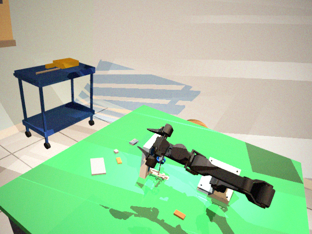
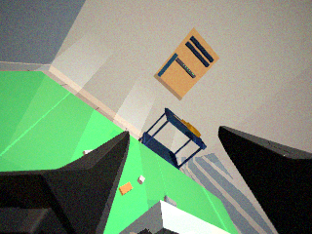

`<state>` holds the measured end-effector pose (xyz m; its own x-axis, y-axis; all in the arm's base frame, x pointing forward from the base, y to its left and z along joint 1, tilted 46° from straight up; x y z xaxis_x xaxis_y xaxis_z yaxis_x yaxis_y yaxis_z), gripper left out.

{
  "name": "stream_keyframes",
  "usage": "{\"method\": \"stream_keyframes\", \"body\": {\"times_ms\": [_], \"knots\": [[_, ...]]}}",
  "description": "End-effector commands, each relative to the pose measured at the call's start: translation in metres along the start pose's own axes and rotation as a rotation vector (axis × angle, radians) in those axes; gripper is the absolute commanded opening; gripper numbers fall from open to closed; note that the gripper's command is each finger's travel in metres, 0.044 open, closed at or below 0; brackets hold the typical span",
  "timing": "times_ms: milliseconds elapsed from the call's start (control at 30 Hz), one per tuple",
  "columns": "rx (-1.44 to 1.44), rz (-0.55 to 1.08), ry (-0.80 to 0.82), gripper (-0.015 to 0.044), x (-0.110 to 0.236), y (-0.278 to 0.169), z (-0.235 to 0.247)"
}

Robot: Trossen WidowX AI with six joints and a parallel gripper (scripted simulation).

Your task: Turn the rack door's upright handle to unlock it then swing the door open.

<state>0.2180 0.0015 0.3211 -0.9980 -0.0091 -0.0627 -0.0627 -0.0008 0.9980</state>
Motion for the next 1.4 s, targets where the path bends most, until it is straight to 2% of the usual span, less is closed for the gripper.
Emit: {"method": "stream_keyframes", "body": {"times_ms": [0, 100, 133, 767, 1367], "knots": [[0.001, 0.003, 0.0, 0.0374, 0.0, 0.0, 0.0], [0.014, 0.044, 0.002, 0.0295, -0.005, -0.003, -0.003], [0.021, 0.068, 0.003, 0.029, -0.007, -0.005, -0.005], [0.108, 0.666, 0.165, 0.029, -0.05, -0.046, -0.045], [-0.084, 1.084, 0.431, 0.029, -0.06, -0.073, -0.087]]}}
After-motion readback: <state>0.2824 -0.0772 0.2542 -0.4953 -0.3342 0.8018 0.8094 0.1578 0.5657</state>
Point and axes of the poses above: the point midway between the two fingers, 35 mm back from their tips, its own x axis back along the fingers, its own z axis across the jaws, y = z × x, the point moved 10 cm from there along x, back along the fingers, and after that the axes turned 1 degree about x, right-handed, at the moved point
